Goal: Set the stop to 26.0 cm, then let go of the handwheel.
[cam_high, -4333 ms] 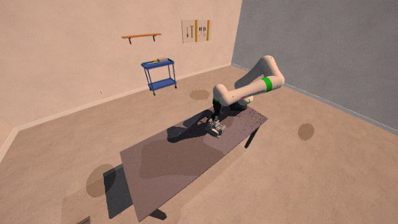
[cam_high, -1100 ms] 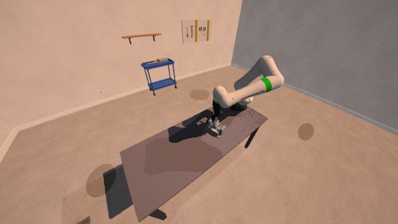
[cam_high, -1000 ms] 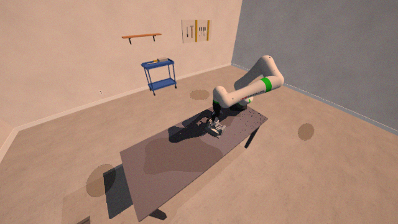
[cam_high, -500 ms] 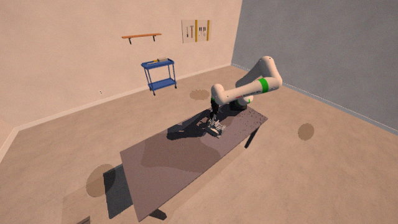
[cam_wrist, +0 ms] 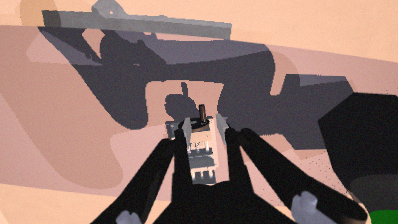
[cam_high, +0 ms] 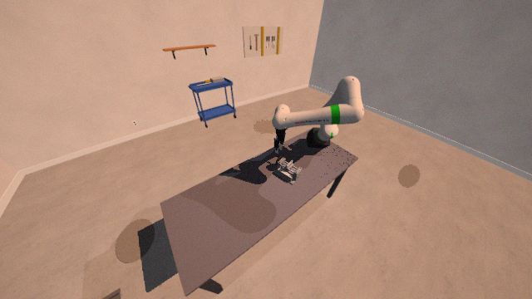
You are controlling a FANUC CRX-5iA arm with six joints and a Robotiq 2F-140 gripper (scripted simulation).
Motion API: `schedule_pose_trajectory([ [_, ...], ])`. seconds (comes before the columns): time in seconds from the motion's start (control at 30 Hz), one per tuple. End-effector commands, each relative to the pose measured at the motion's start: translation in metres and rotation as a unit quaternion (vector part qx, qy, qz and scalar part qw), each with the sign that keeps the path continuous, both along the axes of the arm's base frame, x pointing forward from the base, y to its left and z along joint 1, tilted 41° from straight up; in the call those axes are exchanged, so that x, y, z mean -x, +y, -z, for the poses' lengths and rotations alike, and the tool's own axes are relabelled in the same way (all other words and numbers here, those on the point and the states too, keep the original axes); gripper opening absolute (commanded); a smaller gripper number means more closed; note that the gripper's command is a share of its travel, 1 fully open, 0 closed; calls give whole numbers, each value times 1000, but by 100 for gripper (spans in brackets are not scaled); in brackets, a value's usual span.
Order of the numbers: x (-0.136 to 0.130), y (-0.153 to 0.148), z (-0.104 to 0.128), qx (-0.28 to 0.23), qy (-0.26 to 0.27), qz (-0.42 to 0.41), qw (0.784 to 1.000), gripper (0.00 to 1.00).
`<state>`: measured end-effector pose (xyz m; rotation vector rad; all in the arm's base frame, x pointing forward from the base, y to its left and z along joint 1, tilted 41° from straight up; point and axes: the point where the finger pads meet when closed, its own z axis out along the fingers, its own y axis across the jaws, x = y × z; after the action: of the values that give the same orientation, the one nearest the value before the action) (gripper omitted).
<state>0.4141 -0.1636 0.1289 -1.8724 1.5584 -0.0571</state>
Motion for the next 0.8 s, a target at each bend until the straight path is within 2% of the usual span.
schedule_pose_trajectory([
  [0.0, 0, -3, 2, -1, 0, -1, 1000, 33],
  [0.77, -7, 4, 12, -1, 0, -1, 1000, 33],
])
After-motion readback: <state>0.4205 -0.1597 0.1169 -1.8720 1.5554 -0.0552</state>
